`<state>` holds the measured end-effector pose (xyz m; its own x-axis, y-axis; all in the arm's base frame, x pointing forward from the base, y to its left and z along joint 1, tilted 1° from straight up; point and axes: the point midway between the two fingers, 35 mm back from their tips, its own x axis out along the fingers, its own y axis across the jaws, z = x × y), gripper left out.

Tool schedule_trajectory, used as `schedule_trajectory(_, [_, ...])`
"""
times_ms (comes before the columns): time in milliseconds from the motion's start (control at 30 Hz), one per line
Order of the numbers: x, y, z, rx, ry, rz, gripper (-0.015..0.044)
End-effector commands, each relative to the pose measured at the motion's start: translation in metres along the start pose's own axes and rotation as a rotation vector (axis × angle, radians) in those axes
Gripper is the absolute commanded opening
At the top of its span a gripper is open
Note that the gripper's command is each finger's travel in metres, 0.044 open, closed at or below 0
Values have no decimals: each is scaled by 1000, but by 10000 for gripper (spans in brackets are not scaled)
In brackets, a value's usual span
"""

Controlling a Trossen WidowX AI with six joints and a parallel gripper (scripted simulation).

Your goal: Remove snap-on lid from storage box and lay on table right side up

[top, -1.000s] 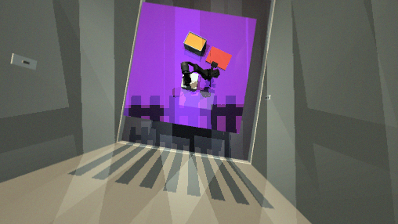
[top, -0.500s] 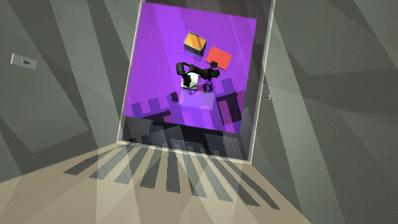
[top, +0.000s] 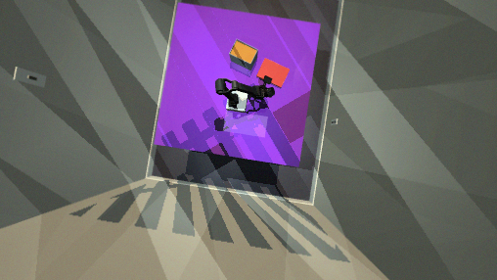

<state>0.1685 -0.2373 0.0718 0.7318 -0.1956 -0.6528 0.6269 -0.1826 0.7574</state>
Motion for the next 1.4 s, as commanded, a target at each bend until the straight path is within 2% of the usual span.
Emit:
schedule_trajectory(0, [-9,9,2,-15,-9,13,440])
schedule_trajectory(200, [-18,14,2,-15,-9,13,440])
schedule_trajectory(1267, [-14,8,0,-15,-9,13,440])
schedule_trajectory(1367, [-14,8,0,-15,-9,13,361])
